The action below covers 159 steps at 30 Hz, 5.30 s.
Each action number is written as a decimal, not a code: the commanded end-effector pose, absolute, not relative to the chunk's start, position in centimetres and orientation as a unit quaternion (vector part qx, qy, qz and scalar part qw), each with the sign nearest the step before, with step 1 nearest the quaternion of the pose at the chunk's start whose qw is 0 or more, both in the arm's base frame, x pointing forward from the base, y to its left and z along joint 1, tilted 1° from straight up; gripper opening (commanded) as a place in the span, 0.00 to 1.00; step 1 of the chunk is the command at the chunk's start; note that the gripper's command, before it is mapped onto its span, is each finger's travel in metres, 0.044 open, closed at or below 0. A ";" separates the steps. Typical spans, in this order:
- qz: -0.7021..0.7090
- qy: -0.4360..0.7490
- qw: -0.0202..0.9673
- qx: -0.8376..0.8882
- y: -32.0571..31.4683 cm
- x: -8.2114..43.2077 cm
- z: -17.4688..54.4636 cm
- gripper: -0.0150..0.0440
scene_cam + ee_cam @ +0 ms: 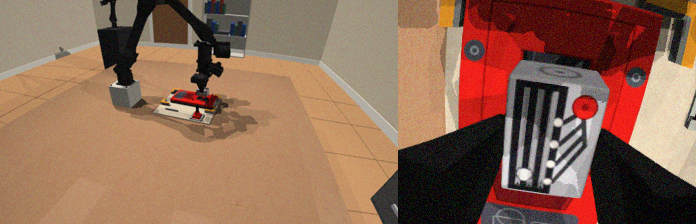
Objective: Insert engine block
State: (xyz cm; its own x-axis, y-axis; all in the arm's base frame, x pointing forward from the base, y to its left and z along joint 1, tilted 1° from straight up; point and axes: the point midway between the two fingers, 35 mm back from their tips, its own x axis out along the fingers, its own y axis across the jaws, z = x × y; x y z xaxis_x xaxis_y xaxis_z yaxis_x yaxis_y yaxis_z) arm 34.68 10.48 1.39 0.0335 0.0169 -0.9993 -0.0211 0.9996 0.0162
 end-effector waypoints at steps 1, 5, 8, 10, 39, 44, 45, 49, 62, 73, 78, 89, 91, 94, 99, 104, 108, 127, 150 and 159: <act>0.017 0.695 0.719 -0.003 10.6 34.7 1.4 0.52; 0.017 0.695 0.719 -0.003 10.6 34.7 1.4 0.52; 0.012 0.695 0.719 0.002 10.6 34.7 1.4 0.52; 0.001 0.695 0.719 0.014 10.6 34.7 1.4 0.52; 0.026 0.695 0.719 -0.012 10.6 34.6 1.3 0.52; 0.020 0.695 0.719 -0.005 10.6 34.6 1.1 0.52; 0.014 0.695 0.719 0.000 10.6 34.6 1.1 0.52; -0.002 0.695 0.719 0.017 10.6 34.6 1.0 0.52; 0.009 0.695 0.719 0.005 10.6 34.6 0.8 0.52; 0.007 0.695 0.719 0.007 10.7 34.6 0.6 0.52; 0.006 0.695 0.719 0.009 10.7 34.6 0.5 0.52; 0.004 0.695 0.719 0.011 10.7 34.6 0.3 0.52; 0.004 0.695 0.719 0.011 10.7 34.6 0.3 0.52; 0.004 0.695 0.719 0.011 10.7 34.6 0.2 0.52; 0.005 0.695 0.719 0.010 10.7 34.6 0.1 0.52; 0.005 0.695 0.719 0.010 10.7 34.6 0.1 0.52; 0.005 0.695 0.719 0.010 10.7 34.6 0.0 0.52; 0.006 0.695 0.719 0.009 10.7 34.7 -0.4 0.52; 0.006 0.695 0.719 0.009 10.7 34.7 -0.8 0.52; 0.006 0.695 0.719 0.009 10.7 34.7 -0.9 0.52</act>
